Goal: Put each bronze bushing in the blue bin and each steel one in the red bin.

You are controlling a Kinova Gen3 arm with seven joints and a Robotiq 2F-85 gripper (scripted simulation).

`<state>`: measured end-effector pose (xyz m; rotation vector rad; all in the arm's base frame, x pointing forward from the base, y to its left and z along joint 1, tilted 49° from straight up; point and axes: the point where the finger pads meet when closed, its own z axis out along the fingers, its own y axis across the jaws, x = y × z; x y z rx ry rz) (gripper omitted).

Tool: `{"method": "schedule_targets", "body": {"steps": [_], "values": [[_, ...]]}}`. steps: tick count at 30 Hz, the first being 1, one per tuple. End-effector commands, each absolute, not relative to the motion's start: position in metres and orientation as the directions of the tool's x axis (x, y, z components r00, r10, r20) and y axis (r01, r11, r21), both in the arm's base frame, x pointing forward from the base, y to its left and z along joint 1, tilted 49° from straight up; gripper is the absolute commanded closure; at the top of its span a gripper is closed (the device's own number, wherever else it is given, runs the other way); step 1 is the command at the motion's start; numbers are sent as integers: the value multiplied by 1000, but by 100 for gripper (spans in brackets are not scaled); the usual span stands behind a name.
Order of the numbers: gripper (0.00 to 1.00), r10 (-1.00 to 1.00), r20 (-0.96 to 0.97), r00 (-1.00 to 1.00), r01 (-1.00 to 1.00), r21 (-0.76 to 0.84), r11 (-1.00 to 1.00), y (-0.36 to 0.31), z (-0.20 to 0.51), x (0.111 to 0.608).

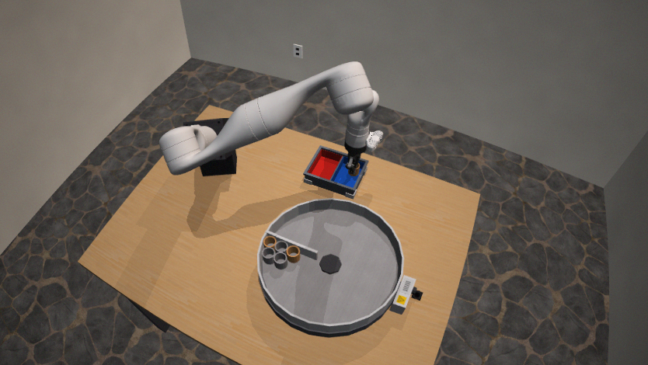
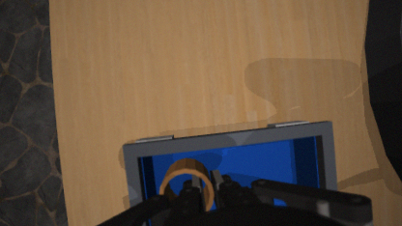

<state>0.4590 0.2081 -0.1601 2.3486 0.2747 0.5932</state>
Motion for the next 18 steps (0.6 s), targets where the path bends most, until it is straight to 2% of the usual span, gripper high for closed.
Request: {"method": "schedule_targets", "body": {"steps": [1,18], "values": [[100,350,347,870,33,668,-744,209,-161,460],[100,347,347,871,31,666,-745,209,-160,460]]}}
